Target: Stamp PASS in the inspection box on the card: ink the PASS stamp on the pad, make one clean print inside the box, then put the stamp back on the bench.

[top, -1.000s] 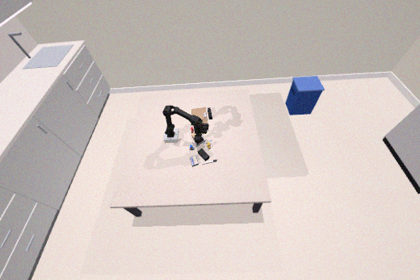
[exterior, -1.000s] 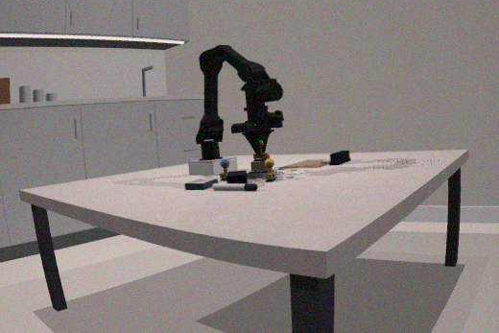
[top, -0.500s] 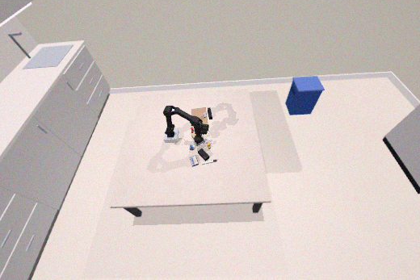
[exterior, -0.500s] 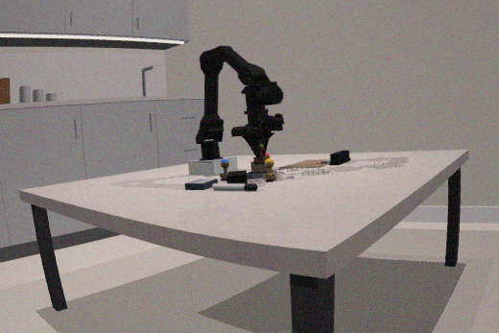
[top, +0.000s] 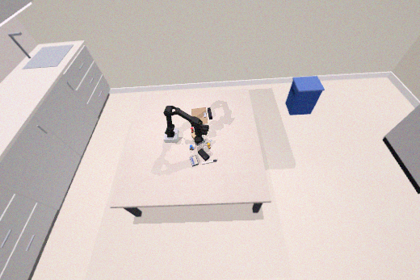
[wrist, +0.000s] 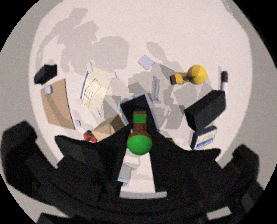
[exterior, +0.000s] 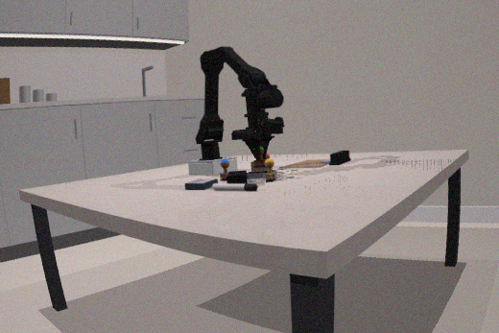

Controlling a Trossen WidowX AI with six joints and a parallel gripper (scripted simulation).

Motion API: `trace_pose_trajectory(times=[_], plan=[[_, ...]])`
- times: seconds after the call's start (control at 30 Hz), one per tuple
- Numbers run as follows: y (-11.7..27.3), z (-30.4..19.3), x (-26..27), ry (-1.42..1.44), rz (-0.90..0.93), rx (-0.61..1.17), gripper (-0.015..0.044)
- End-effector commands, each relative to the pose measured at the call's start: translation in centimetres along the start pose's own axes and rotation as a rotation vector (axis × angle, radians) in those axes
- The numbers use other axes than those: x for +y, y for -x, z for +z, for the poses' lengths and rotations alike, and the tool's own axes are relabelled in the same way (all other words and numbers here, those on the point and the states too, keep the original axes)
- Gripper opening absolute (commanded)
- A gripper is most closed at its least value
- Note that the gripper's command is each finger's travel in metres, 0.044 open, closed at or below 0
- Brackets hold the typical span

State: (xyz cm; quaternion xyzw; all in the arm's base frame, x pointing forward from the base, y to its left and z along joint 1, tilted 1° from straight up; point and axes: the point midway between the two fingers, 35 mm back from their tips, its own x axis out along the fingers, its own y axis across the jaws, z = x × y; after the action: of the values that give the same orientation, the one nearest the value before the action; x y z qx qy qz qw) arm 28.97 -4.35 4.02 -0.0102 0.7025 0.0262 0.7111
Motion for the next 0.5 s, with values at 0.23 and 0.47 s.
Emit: trace_pose_trajectory(times=[0.23,0.47], plan=[[-0.86,-0.14,-0.03,0.001,-0.001,0.004,0.0000],[-1.31,-0.18,-0.03,0.000,0.000,0.005,0.0000]])
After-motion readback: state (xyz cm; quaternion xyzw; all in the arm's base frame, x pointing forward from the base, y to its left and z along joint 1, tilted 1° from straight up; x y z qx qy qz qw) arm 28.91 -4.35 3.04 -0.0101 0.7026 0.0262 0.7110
